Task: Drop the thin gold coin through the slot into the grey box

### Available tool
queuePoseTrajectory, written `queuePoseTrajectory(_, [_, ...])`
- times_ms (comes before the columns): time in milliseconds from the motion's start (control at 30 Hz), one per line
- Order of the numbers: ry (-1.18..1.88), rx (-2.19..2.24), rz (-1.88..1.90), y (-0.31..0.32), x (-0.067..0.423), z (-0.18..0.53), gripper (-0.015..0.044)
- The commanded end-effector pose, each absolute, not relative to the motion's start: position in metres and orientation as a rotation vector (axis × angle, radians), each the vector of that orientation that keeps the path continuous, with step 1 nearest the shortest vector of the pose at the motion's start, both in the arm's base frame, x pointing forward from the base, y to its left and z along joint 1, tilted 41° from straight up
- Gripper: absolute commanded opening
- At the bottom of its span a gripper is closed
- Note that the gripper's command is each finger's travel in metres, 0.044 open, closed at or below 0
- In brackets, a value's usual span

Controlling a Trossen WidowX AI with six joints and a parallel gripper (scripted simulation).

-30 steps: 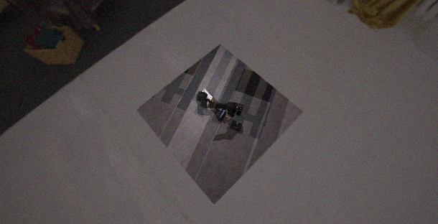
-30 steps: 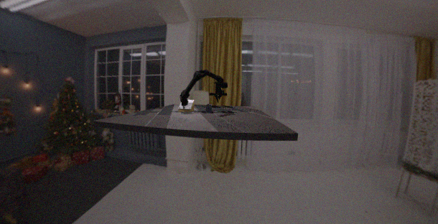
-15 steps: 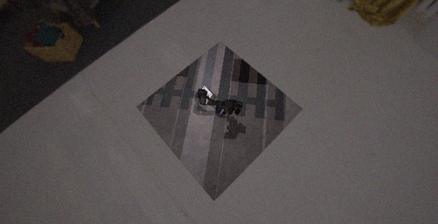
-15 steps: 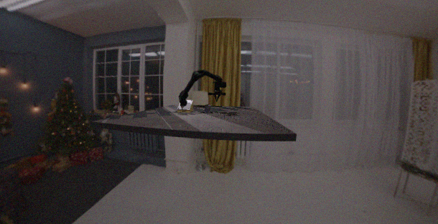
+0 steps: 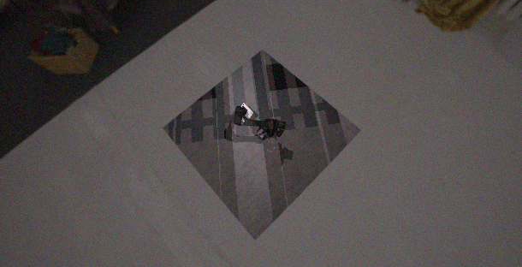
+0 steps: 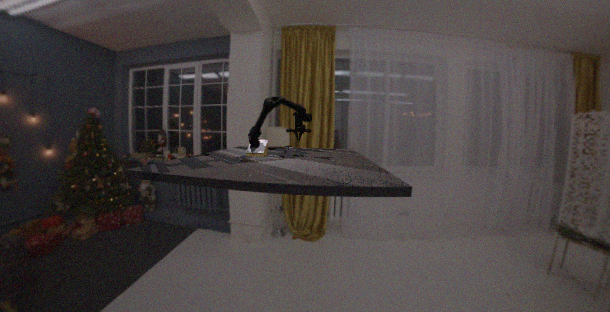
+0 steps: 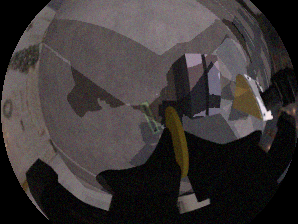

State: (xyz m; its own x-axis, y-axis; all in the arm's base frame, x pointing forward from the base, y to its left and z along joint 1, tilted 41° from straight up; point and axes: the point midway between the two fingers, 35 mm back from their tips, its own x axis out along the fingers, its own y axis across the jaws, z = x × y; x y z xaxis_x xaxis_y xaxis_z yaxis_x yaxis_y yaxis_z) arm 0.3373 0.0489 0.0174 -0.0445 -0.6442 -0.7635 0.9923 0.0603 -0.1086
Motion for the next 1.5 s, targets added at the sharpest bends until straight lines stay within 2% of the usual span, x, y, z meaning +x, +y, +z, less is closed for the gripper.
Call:
queuePoseTrajectory(0, [0.777,0.579,-1.453,0.043,0.329,0.023,0.0])
queuePoseTrajectory(900, [0.779,0.574,-1.454,0.013,0.27,0.046,0.0])
queuePoseTrajectory(1467, [0.781,0.576,-1.455,0.015,0.272,0.046,0.0])
